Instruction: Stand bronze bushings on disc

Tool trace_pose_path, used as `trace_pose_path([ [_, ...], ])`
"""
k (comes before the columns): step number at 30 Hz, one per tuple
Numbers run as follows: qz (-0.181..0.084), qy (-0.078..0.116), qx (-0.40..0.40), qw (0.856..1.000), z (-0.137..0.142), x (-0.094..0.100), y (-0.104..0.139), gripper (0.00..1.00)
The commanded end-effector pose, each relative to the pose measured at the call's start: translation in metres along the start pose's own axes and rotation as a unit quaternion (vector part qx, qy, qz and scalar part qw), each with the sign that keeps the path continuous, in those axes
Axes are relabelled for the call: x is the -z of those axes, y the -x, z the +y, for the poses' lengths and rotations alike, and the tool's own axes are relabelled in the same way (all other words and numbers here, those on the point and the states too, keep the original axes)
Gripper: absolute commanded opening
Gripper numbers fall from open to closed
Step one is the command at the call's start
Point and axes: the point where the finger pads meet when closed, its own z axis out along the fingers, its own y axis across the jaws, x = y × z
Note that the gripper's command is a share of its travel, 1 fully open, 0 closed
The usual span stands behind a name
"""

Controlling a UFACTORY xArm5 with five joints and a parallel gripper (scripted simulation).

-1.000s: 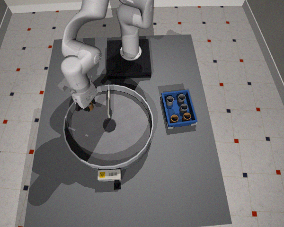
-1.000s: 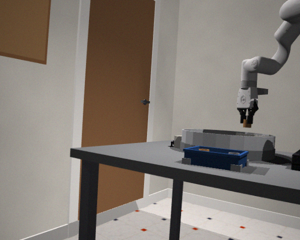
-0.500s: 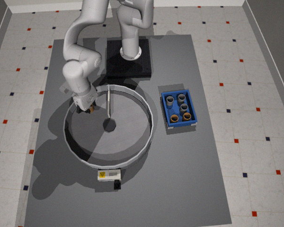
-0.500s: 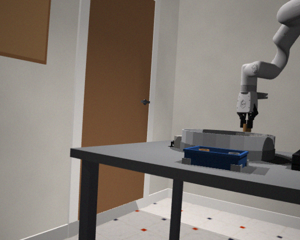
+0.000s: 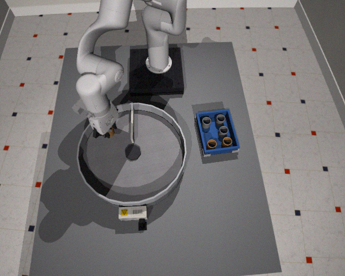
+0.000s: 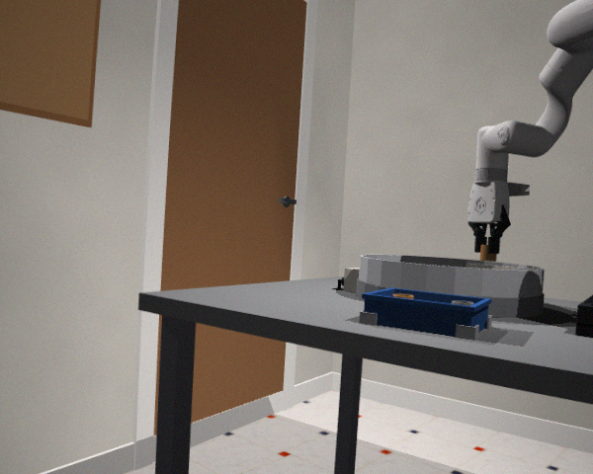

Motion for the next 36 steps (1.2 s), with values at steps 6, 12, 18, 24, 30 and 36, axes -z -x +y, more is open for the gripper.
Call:
trace_pose_path([
  [6, 0.000, -0.002, 0.000, 1.000, -0.002, 0.002, 0.000, 0.00],
  [12, 0.000, -0.002, 0.000, 1.000, -0.002, 0.001, 0.000, 0.00],
  [18, 0.000, -0.002, 0.000, 1.000, -0.002, -0.004, 0.000, 0.00],
  [24, 0.000, -0.002, 0.000, 1.000, -0.002, -0.013, 0.000, 0.00],
  [30, 0.000, -0.002, 0.000, 1.000, -0.002, -0.020, 0.000, 0.00],
  [36, 0.000, -0.002, 0.000, 1.000, -0.002, -0.031, 0.000, 0.00],
])
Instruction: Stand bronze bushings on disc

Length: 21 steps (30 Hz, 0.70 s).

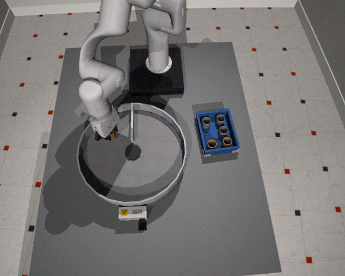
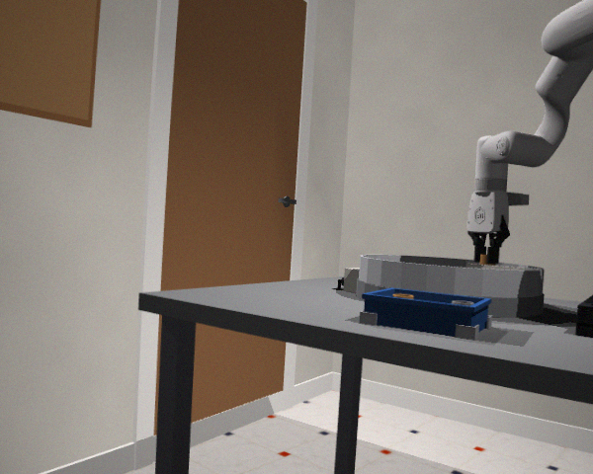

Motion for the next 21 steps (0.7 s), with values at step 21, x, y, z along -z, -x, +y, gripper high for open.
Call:
trace_pose_path([
  [21, 0.000, -0.002, 0.000, 1.000, -0.0019, -0.0170, 0.0003, 0.00],
])
